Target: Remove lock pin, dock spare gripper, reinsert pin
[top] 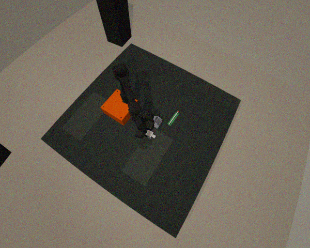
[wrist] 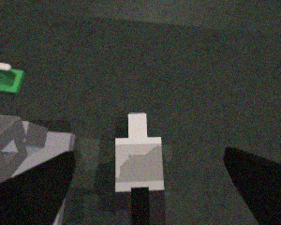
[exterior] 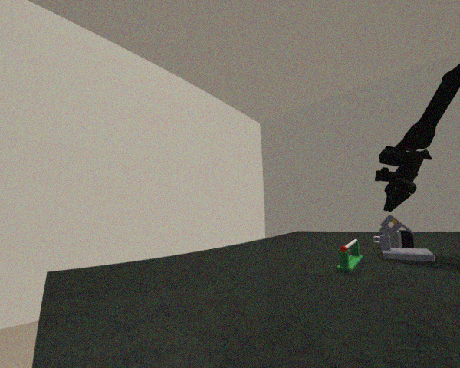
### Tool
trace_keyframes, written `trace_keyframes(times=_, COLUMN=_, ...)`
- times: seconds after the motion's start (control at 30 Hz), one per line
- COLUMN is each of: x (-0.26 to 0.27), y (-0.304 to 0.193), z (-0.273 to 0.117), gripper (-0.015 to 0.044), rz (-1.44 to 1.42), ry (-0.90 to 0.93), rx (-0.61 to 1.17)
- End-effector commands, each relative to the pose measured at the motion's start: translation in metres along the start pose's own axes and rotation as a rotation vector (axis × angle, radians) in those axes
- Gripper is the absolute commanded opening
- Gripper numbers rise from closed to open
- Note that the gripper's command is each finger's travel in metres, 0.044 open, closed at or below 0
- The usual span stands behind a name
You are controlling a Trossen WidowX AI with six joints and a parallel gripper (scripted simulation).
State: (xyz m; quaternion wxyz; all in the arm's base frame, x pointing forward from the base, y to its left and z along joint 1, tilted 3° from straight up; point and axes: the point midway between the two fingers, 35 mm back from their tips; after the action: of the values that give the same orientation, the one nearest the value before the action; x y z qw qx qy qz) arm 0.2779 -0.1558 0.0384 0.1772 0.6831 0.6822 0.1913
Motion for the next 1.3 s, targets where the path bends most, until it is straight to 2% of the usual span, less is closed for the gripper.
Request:
trace_keyframes(times=0.0, x=0.003, y=-0.018, z=0.022, gripper=0.044, rz=0.0, ry=0.014, rx=0.014)
trace_keyframes(times=0.1, x=0.005, y=-0.027, z=0.035, gripper=0.044, rz=0.001, ry=0.014, rx=0.014)
trace_keyframes(times=1.27, x=0.003, y=-0.052, z=0.081, gripper=0.044, rz=0.001, ry=0.015, rx=0.014)
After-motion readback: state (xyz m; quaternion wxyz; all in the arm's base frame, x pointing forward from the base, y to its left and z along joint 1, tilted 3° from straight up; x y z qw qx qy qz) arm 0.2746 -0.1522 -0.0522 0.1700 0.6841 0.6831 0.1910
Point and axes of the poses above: the point midway between the two fingers, 35 mm back from their tips, its own z axis out along the fingers, its own x axis across the jaws, y = z × x, and after that the axes turned 2 degrees about z, right-handed
